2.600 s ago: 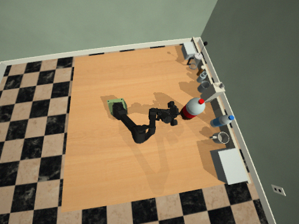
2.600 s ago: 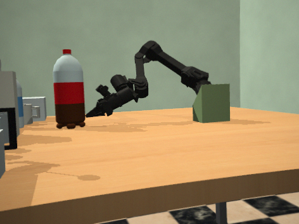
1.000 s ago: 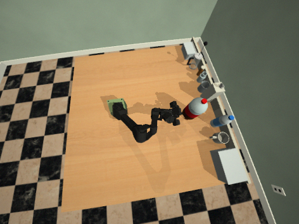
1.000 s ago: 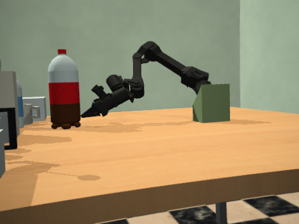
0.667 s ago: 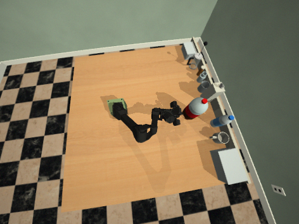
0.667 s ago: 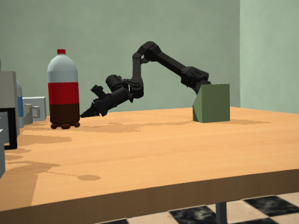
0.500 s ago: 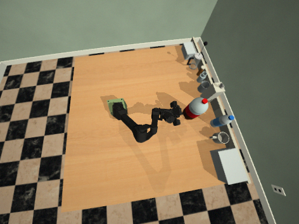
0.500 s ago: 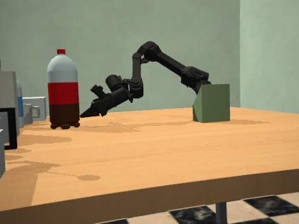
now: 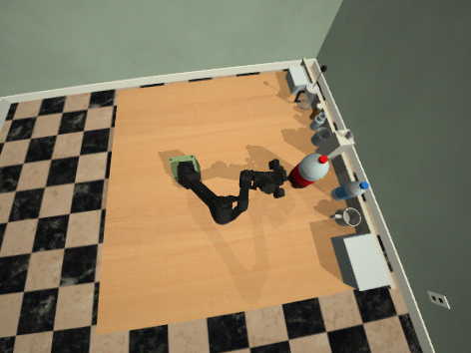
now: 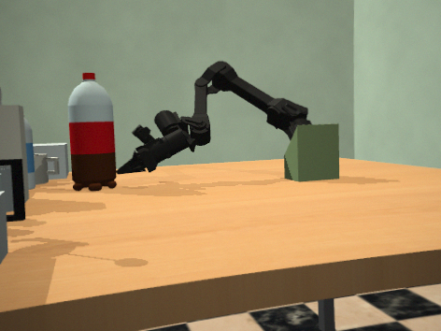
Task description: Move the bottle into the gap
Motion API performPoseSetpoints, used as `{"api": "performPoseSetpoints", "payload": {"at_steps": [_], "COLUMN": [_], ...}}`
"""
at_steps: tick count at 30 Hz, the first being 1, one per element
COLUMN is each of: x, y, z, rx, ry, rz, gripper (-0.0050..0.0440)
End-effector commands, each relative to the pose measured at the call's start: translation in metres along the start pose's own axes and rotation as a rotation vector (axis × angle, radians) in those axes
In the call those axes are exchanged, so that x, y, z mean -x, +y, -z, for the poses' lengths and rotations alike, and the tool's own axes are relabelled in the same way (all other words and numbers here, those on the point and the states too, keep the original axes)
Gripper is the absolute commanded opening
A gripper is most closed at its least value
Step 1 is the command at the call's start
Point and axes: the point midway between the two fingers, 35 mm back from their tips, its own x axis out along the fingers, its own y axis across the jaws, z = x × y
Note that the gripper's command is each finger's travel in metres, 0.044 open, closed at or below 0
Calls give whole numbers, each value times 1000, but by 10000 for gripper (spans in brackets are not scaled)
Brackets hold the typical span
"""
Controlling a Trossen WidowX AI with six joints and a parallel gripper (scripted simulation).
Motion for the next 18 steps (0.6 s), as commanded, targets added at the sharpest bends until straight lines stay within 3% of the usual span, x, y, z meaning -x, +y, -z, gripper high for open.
{"api": "performPoseSetpoints", "payload": {"at_steps": [1,18], "x": [-3,-13], "y": [-4,-4], "z": [-8,-13], "rx": [-6,-6], "ry": [-17,-17], "rz": [10,10], "gripper": [-50,-50]}}
